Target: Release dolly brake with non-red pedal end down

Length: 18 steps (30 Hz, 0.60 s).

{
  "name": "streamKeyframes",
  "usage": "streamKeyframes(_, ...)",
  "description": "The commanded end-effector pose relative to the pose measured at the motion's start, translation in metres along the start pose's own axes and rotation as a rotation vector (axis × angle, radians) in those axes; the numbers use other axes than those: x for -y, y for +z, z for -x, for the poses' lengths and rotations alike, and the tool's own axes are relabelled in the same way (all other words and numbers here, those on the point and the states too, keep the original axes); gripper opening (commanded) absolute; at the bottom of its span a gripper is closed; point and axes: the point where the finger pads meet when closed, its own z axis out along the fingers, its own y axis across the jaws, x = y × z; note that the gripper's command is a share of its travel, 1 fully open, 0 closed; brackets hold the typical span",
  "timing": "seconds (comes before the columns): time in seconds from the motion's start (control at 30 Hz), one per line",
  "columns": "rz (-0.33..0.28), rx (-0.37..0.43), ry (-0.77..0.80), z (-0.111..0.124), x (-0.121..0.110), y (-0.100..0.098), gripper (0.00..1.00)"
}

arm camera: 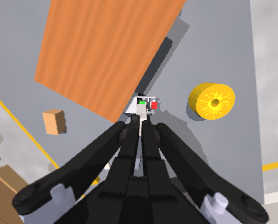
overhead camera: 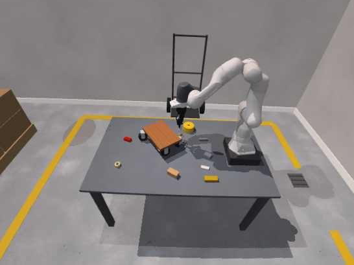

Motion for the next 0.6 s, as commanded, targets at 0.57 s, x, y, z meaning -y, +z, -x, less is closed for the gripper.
streamKeyframes(0.57, 0.012, 0.023, 0.005, 0.0076, -0.0019, -0.0076, 0.00)
